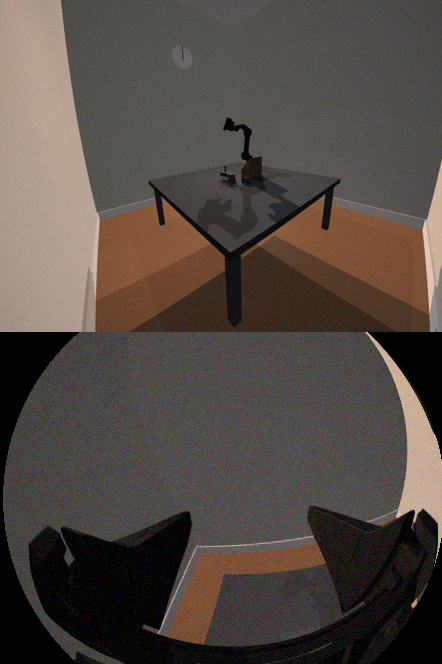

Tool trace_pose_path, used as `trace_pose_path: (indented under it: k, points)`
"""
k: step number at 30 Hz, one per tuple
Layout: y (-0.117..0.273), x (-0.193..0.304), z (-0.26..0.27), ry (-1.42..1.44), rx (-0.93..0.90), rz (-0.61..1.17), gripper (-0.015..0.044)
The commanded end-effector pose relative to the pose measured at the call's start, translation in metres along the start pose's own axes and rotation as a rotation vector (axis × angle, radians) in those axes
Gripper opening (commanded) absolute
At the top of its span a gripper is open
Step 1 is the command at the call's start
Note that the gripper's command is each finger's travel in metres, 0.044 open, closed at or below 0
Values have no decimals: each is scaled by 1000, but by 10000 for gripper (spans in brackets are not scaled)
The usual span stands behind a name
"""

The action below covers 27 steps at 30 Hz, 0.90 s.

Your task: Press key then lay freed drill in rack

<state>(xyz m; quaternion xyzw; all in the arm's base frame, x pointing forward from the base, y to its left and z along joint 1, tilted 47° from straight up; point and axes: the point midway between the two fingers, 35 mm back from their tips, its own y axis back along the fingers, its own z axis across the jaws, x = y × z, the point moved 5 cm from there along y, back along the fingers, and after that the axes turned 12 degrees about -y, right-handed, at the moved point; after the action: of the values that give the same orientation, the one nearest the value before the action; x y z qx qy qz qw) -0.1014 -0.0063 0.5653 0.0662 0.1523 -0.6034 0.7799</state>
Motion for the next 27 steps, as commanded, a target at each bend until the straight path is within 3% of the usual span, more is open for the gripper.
trace_pose_path:
  k: [1,10,15,21,27]
  points:
    - [0,0,0,0,0,0,374]
    - [0,5,2,14,-8,11,137]
    - [3,58,17,169,-109,133,6]
    - [21,115,33,275,-299,289,0]
    - [66,196,32,487,-455,502,0]
